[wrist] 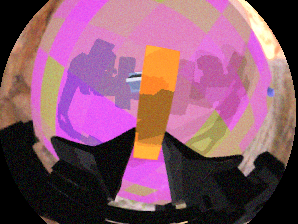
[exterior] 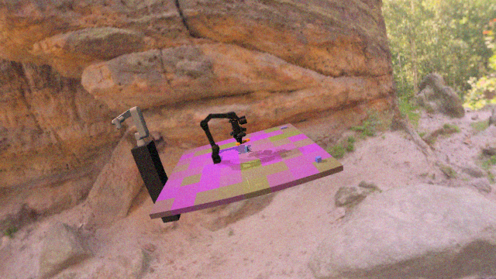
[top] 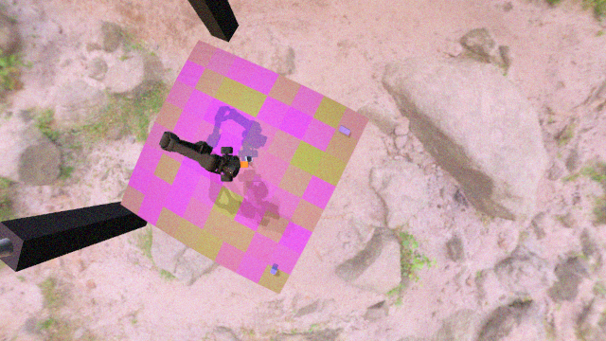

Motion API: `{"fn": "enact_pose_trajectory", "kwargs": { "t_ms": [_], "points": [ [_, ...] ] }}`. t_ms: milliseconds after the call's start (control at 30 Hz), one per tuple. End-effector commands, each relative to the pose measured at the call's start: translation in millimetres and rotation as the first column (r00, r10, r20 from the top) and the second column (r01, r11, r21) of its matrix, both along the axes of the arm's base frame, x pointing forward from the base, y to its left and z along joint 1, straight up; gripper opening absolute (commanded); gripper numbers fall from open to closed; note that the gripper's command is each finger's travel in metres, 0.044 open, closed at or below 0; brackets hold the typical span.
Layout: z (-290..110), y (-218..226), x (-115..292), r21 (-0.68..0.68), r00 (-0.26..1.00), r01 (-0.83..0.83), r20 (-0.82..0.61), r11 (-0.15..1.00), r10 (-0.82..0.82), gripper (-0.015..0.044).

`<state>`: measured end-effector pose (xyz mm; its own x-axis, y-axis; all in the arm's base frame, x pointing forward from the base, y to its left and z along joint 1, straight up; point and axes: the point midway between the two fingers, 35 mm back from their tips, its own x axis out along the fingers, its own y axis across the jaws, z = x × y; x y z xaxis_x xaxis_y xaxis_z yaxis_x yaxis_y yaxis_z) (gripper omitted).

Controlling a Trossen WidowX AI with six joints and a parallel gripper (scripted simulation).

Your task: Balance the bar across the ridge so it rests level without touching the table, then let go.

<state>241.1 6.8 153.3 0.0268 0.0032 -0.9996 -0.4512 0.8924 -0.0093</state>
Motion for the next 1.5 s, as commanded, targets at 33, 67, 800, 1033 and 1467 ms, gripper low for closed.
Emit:
{"fn": "enact_pose_trajectory", "kwargs": {
  "t_ms": [33,67,800,1033,1467],
  "points": [
    [-0.4,16.0,7.6,-0.003,0.997,-0.078,-0.001,0.997,0.078,0.0000],
    [-0.3,19.4,8.9,-0.003,0.996,-0.094,-0.001,0.996,0.094,0.0000],
    [-16.6,47.6,21.4,-0.004,0.974,-0.225,0.001,0.974,0.225,0.0000],
    [-27.7,46.6,21.9,-0.004,0.974,-0.226,0.000,0.974,0.226,0.0000],
    [-44.0,44.8,21.9,-0.004,0.974,-0.227,0.000,0.974,0.227,0.0000]
  ]
}}
